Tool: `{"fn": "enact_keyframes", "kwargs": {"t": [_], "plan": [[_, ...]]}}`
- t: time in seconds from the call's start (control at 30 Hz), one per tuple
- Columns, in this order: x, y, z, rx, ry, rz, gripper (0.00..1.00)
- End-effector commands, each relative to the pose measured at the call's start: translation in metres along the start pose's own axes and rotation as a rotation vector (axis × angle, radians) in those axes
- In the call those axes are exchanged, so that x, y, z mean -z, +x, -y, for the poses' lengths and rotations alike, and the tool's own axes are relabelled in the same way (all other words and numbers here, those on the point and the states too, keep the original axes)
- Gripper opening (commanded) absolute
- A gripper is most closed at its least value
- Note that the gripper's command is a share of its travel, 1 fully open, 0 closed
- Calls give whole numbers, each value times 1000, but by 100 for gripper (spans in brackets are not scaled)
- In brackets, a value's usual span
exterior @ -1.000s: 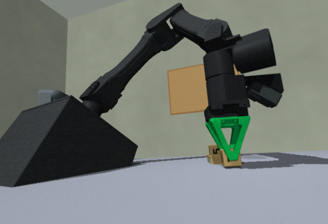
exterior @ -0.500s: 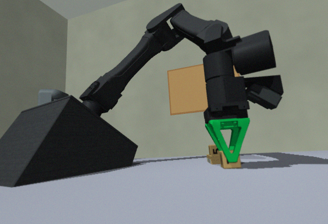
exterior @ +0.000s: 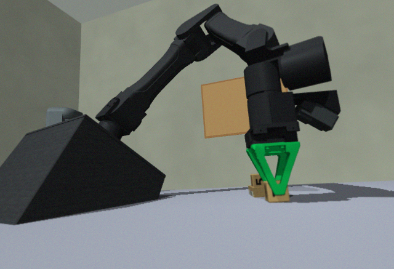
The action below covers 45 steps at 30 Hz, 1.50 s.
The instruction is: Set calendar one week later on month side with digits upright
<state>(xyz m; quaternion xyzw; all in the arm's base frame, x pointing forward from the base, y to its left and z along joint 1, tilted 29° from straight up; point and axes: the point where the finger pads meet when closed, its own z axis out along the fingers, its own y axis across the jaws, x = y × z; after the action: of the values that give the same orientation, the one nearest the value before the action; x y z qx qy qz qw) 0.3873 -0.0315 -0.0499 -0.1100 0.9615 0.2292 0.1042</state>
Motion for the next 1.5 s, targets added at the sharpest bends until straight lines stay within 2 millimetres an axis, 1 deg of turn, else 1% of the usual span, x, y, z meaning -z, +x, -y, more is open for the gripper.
{"fn": "enact_keyframes", "kwargs": {"t": [0.0,1.33,1.37,1.47], "plan": [[-4,-4,3,-2,-4,13,26],[-4,-4,3,-2,-4,13,26],[-4,-4,3,-2,-4,13,29],[-4,-4,3,-2,-4,13,29]]}}
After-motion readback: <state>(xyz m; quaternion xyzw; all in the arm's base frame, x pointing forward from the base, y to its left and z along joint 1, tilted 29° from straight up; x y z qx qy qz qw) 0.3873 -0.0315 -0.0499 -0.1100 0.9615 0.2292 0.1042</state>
